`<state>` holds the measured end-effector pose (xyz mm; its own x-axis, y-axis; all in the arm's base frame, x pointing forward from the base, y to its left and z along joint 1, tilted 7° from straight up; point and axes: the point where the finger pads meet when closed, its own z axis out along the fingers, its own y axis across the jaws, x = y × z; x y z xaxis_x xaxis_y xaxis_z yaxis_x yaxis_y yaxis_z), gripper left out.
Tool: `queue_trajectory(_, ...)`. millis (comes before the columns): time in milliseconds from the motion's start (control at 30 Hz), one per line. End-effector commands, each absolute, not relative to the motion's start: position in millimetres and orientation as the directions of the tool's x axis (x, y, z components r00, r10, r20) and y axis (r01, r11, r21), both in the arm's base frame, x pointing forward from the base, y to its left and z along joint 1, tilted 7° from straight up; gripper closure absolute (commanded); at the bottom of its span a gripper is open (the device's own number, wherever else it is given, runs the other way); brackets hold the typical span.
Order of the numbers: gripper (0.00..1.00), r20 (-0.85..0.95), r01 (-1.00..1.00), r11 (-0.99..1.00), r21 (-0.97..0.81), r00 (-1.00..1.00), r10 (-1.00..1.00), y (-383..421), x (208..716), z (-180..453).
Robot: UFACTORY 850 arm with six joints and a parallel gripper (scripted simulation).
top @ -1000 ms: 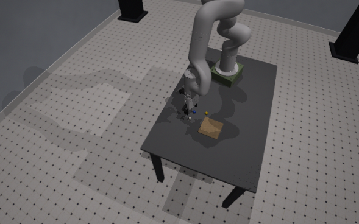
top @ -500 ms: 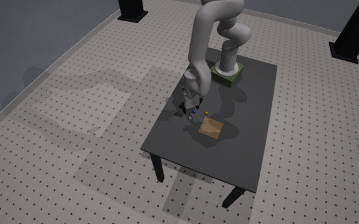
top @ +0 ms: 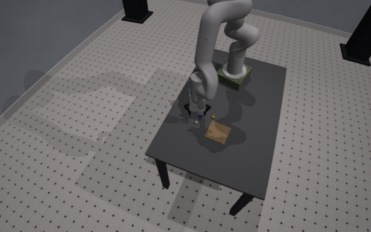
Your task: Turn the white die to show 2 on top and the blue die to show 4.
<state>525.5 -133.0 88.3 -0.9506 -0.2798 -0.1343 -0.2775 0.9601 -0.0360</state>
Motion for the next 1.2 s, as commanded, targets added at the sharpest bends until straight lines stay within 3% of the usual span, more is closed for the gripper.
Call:
queue_trajectory(0, 0.00, -0.109, -0.140, 0.989, -0.054, -0.983, -0.145, -133.1, 526.6, 88.3)
queue_trajectory(633, 0.00, -0.120, 0.458, 0.889, 0.019, -0.881, 0.457, -132.9, 527.6, 84.1)
queue_trajectory(733, 0.00, -0.120, 0.463, 0.886, 0.020, -0.879, 0.461, -132.8, 527.6, 84.1)
queue_trajectory(1167, 0.00, -0.098, 0.813, 0.578, 0.072, -0.571, 0.815, -132.6, 528.3, 81.0)
